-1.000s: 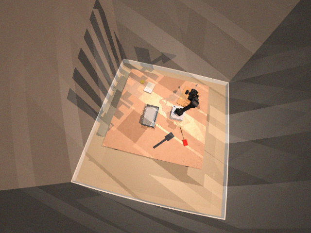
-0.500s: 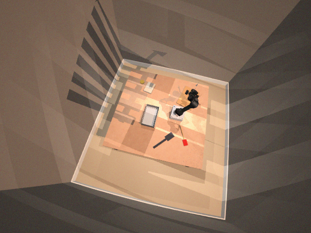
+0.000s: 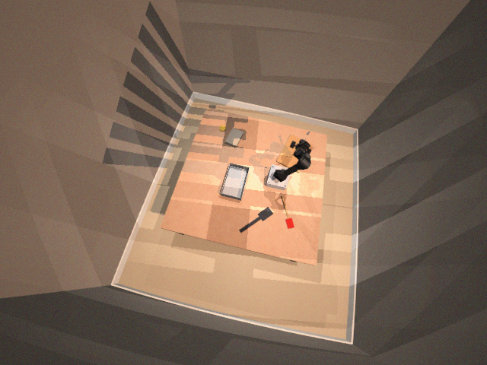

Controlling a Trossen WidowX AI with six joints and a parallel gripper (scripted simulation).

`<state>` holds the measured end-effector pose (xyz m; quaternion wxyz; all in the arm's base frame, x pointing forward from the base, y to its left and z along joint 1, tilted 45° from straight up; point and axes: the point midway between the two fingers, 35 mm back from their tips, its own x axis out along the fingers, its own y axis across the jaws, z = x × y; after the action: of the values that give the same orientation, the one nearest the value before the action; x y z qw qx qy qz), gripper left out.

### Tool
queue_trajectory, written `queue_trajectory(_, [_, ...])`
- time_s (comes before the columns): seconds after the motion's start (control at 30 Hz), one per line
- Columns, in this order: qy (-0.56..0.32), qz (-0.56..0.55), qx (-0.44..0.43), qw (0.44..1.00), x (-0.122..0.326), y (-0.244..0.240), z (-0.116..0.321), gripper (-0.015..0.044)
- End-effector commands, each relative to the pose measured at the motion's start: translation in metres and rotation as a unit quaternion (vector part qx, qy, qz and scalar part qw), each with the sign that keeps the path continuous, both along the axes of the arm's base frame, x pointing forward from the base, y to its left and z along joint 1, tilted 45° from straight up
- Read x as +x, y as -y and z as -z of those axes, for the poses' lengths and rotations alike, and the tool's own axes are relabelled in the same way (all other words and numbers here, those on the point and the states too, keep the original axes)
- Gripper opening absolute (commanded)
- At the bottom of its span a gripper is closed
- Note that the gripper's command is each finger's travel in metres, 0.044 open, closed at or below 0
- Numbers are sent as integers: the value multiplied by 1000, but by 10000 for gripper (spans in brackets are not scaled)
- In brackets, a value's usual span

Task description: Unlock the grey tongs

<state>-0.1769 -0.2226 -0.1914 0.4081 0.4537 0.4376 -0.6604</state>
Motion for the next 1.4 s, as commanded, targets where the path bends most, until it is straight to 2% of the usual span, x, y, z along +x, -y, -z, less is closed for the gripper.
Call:
queue_trajectory(0.0, [-1, -3, -5, 1000, 0, 2, -1, -150])
queue_trajectory(0.4, [5, 0, 4, 1000, -1, 4, 3, -150])
queue_trajectory(1.37, [80, 46, 172, 981, -10, 23, 37, -150])
